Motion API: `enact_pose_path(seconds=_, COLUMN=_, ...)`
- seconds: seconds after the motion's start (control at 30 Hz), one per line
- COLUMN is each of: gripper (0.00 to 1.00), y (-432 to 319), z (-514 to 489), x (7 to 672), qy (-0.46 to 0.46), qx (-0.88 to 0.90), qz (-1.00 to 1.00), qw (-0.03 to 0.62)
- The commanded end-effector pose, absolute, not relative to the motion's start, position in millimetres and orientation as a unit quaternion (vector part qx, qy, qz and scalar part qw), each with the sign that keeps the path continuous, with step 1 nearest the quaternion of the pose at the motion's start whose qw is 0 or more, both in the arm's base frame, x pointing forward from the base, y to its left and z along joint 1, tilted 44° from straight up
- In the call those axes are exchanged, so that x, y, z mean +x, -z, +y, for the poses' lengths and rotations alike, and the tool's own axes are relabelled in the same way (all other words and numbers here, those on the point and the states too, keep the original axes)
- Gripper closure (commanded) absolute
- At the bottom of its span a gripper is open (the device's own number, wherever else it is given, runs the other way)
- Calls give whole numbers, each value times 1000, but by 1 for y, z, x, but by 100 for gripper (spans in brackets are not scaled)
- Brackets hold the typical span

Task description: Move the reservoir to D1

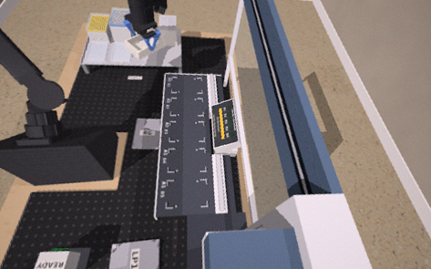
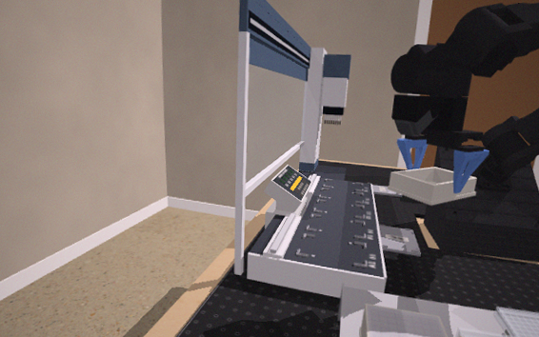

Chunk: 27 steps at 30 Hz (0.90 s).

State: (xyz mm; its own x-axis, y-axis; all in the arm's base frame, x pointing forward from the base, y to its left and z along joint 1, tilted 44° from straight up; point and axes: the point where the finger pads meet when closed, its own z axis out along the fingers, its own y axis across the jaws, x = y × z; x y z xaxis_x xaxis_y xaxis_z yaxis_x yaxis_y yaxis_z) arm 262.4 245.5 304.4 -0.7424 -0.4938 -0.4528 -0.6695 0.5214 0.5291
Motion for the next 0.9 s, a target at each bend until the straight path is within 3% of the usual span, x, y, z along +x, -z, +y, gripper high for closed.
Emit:
enact_pose_path(seconds=0.0, gripper=100, y=-327, z=247, x=271, qy=-362, qx=-301, qz=871, qw=137)
enact_pose_path(seconds=0.87, gripper=100, y=-327, z=246, x=271, qy=-384, qx=-85, qz=918, qw=47)
